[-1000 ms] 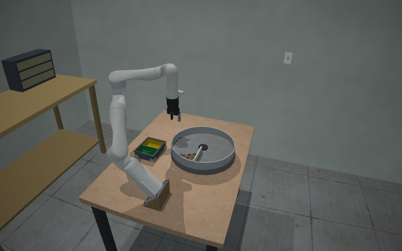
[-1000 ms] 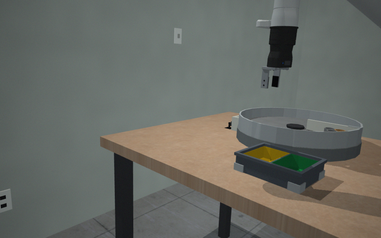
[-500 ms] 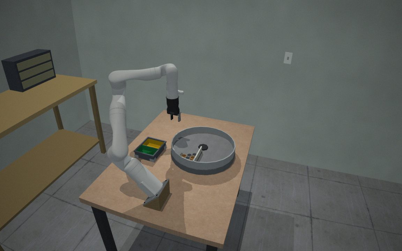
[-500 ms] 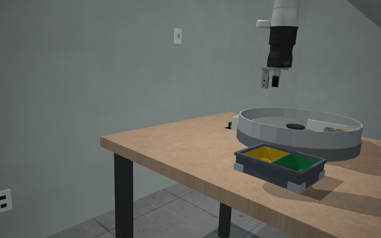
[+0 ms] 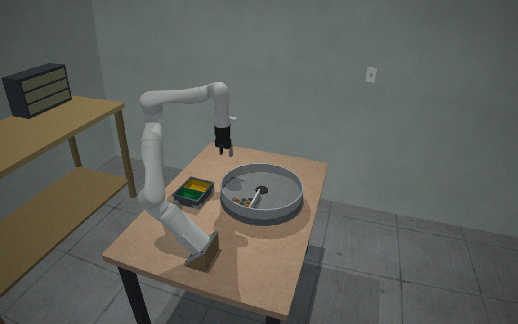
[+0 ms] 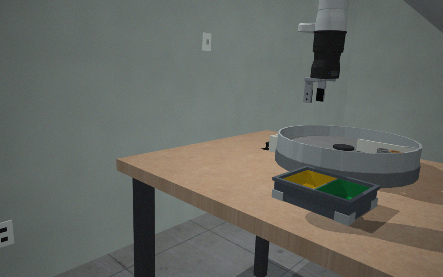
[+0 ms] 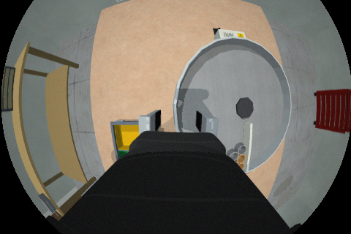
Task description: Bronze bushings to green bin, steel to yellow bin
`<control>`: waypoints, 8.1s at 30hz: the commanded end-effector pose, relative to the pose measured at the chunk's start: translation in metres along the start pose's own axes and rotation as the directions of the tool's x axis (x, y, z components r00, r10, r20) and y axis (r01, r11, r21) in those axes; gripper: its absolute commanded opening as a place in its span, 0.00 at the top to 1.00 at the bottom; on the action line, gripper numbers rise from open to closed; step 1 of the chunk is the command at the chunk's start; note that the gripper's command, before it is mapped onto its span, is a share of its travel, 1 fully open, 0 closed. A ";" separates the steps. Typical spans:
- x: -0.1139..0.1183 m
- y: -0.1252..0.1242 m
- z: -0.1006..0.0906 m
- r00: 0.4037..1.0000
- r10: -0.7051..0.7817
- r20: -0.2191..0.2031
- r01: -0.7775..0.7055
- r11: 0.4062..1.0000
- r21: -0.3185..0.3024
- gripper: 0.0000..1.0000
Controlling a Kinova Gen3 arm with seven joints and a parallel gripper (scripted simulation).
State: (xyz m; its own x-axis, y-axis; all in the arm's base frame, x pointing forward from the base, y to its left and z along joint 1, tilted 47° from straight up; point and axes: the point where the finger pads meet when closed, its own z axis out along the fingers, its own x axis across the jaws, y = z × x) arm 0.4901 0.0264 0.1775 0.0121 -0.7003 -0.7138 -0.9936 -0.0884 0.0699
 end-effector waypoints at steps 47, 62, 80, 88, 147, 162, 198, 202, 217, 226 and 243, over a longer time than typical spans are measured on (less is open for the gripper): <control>0.000 0.000 -0.001 1.000 0.000 -0.001 0.000 1.000 0.002 0.00; 0.000 0.000 -0.001 1.000 0.000 -0.001 0.000 1.000 0.002 0.00; 0.000 0.000 -0.001 1.000 0.000 -0.001 0.000 1.000 0.002 0.00; 0.000 0.000 -0.001 1.000 0.000 -0.001 0.000 1.000 0.002 0.00; 0.000 0.000 -0.001 1.000 0.000 -0.001 0.000 1.000 0.002 0.00; 0.000 0.000 -0.001 1.000 0.000 -0.001 0.000 1.000 0.002 0.00; 0.011 0.014 -0.043 1.000 0.000 -0.001 0.000 1.000 0.002 0.00; 0.020 0.026 -0.077 1.000 0.000 -0.001 0.000 1.000 0.002 0.00; 0.035 0.046 -0.137 1.000 0.000 -0.001 0.000 1.000 0.002 0.00; 0.044 0.058 -0.171 1.000 0.000 -0.001 0.000 1.000 0.002 0.00; 0.044 0.058 -0.171 0.993 -0.115 0.025 0.115 0.993 -0.023 0.00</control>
State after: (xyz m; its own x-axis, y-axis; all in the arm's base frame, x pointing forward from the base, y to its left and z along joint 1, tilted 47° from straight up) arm 0.4528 -0.1283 0.2700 0.1264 -0.6667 -0.7345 -0.9821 -0.1882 0.0018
